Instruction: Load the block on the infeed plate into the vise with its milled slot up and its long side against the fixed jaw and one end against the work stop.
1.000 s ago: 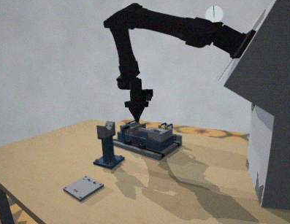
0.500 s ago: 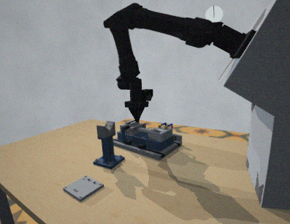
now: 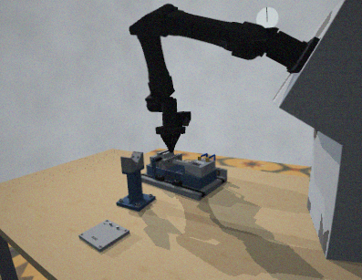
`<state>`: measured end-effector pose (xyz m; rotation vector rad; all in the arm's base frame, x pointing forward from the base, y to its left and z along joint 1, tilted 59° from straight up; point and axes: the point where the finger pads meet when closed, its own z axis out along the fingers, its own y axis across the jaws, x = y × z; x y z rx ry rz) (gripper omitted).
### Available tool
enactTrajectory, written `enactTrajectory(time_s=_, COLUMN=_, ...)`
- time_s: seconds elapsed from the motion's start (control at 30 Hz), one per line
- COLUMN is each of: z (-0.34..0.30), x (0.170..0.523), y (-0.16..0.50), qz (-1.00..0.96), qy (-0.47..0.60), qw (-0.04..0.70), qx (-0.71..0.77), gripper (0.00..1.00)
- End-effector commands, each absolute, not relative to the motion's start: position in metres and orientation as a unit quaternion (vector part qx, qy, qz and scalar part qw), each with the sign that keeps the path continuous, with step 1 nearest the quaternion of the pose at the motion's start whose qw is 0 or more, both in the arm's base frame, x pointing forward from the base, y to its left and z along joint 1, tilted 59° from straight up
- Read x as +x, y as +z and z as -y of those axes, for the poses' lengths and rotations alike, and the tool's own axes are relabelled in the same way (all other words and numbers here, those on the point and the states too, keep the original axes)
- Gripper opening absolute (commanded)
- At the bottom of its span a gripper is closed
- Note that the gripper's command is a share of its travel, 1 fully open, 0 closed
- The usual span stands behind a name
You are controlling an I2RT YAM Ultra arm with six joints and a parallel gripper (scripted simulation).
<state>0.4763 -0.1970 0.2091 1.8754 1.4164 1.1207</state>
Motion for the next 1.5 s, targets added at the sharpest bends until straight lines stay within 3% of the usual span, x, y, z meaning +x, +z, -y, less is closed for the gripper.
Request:
enactTrajectory(time_s=0.0, z=0.2116, x=0.4765, y=0.2151, qz=-0.518, qy=0.409, qw=0.277, qx=0.698, gripper=0.00)
enactTrajectory(time_s=1.47, z=0.2126, x=0.4803, y=0.2167, qz=-0.516, qy=0.412, qw=0.282, qx=0.696, gripper=0.00)
